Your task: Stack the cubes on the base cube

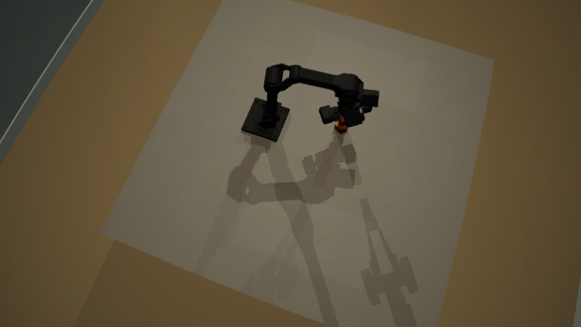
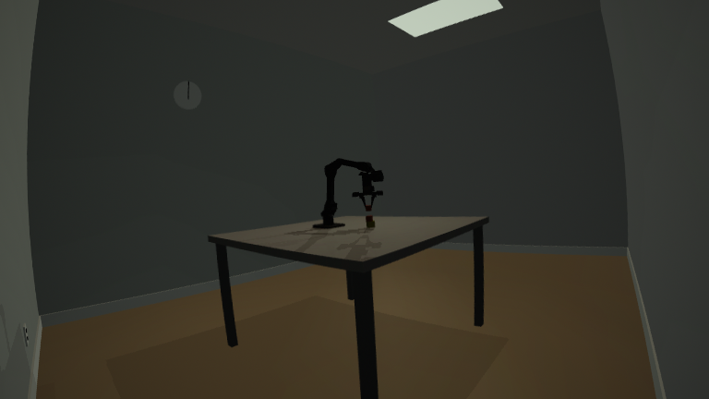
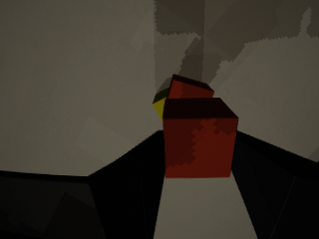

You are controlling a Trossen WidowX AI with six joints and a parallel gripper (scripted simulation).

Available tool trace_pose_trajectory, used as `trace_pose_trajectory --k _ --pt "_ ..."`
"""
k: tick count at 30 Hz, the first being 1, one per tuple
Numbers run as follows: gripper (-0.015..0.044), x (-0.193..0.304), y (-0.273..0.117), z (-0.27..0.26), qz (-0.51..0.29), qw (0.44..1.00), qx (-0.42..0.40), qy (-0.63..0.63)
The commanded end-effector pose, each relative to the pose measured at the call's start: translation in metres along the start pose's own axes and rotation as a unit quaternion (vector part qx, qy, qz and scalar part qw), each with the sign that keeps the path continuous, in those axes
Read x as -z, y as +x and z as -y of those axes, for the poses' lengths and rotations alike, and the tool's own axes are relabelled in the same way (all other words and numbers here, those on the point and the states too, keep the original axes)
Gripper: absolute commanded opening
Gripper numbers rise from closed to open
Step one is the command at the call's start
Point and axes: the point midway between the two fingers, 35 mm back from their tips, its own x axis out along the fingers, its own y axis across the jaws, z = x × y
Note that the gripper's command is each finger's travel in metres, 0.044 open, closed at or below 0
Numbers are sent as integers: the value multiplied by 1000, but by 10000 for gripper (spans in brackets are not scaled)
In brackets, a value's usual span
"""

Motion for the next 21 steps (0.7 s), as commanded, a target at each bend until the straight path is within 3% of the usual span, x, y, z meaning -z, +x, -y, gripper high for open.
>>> trace_pose_trajectory --k 1,10,21 --pt "105 10 1 -4 2 999 1 49" --pt "105 32 1 -11 1 988 0 153" --pt "105 33 18 -11 0 988 0 155"
